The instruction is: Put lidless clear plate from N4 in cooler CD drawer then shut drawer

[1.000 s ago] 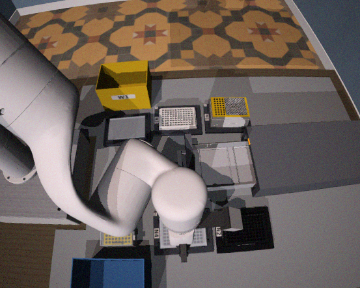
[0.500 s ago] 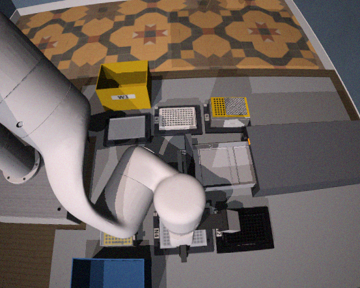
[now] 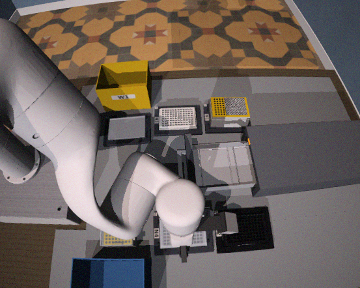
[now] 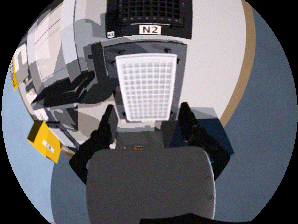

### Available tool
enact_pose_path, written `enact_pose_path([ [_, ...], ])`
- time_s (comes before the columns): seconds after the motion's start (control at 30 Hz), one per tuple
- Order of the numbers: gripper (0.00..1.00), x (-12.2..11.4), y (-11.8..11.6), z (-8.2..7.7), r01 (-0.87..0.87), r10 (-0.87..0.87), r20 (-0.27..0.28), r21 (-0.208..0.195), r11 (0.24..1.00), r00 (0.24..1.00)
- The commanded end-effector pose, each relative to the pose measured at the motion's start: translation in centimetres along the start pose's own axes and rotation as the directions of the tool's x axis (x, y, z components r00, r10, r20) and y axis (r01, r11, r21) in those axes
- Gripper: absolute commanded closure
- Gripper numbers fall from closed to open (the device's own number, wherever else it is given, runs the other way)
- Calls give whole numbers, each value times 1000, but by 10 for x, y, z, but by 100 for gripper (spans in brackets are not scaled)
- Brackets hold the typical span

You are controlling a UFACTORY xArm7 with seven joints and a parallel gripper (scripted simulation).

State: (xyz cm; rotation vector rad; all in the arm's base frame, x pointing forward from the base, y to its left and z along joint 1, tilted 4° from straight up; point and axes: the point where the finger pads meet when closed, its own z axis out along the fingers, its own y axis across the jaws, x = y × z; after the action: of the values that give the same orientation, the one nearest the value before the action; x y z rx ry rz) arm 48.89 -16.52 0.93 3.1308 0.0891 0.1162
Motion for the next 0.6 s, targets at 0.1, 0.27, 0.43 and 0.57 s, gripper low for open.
enact_pose_path([
  [0.1,0,2,1,9,0,0,-4,-2,1000,1000],
  [0.27,0,2,1,17,0,0,-4,-2,1000,1000],
  [0.43,0,2,1,20,0,0,-4,-2,1000,1000],
  [0.57,0,2,1,20,0,0,-4,-2,1000,1000],
])
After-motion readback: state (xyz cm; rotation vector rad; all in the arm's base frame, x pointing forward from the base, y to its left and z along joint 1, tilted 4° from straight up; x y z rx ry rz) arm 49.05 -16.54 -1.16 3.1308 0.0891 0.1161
